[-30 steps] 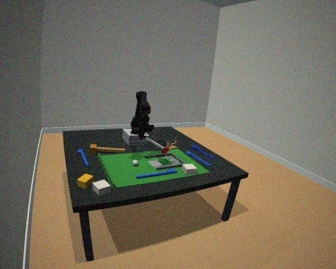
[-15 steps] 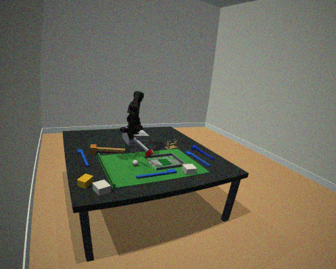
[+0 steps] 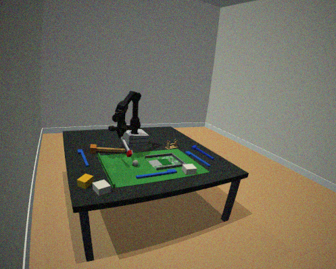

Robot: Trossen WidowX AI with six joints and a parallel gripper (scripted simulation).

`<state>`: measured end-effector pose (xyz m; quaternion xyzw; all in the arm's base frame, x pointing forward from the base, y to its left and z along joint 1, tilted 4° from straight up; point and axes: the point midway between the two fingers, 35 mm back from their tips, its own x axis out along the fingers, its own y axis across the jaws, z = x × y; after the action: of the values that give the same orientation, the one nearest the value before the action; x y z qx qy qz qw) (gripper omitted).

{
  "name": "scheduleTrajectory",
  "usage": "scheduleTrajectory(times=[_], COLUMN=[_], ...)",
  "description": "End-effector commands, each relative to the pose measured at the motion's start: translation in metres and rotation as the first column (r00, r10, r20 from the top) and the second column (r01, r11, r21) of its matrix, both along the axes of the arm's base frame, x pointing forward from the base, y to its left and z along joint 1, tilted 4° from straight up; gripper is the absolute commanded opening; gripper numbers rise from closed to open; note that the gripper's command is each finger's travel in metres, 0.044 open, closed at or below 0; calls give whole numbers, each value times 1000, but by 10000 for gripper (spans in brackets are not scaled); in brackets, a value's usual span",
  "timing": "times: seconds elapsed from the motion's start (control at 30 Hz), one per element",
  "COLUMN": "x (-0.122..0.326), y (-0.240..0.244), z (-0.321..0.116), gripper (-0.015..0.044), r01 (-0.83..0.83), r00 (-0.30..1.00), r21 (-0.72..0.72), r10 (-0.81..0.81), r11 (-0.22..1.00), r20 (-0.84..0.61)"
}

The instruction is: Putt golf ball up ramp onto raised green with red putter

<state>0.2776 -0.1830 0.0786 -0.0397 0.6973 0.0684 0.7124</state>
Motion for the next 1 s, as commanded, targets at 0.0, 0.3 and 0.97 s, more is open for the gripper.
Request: scheduleTrajectory(times=[0.0, 0.3, 0.97], x=[-1, 0, 1], y=[-7, -6, -4], z=[2, -30, -61], gripper=[0, 0, 0], r01=[29, 29, 29], r00=[1000, 1000, 1000], r21=[-3, -3, -2], r10=[-29, -29, -29], r11=[1000, 1000, 1000], r20=[6, 6, 6])
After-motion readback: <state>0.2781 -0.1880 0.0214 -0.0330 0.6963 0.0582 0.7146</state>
